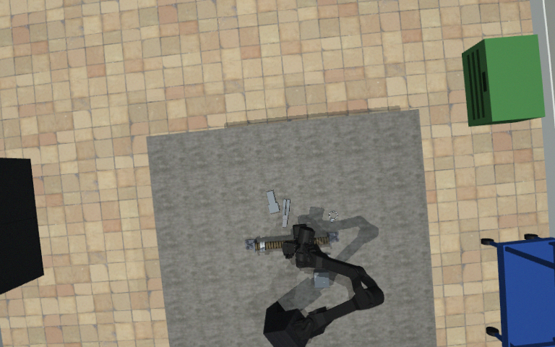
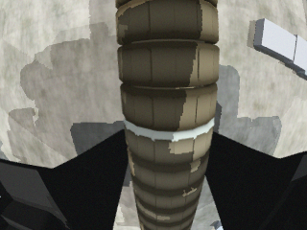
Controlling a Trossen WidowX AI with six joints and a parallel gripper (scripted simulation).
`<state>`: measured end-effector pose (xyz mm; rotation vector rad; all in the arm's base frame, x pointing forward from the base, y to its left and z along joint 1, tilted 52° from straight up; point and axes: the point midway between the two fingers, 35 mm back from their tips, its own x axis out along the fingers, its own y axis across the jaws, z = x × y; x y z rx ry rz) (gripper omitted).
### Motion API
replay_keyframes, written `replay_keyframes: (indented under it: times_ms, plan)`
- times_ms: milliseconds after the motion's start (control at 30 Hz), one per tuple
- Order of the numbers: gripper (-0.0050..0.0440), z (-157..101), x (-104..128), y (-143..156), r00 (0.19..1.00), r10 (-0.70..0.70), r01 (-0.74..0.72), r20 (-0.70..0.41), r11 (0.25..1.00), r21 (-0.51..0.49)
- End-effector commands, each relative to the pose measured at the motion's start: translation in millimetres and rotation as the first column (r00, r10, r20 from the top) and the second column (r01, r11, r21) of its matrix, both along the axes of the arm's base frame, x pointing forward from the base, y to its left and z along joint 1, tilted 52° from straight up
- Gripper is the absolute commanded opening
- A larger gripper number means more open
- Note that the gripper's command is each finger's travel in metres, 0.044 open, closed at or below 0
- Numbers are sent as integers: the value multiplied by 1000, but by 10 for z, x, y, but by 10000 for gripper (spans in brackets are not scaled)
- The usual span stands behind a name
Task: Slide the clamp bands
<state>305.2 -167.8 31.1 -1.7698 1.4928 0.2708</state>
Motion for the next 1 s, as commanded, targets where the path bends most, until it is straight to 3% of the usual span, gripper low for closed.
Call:
replay_keyframes:
  times_ms: [0, 300, 667, 700, 767, 833, 933, 967]
  plan:
    - [180, -7, 7, 4, 1000, 6, -6, -1, 1000, 4]
    - [150, -7, 7, 4, 1000, 6, -6, -1, 1000, 4]
    - [77, -7, 7, 4, 1000, 6, -6, -1, 1000, 4]
    - [53, -7, 7, 4, 1000, 6, -6, -1, 1000, 4]
    - [53, -7, 7, 4, 1000, 6, -6, -1, 1000, 4]
    - [5, -7, 7, 4, 1000, 6, -6, -1, 1000, 4]
    - [0, -7, 7, 4, 1000, 6, -6, -1, 1000, 4]
    - [24, -7, 7, 4, 1000, 6, -6, -1, 1000, 4]
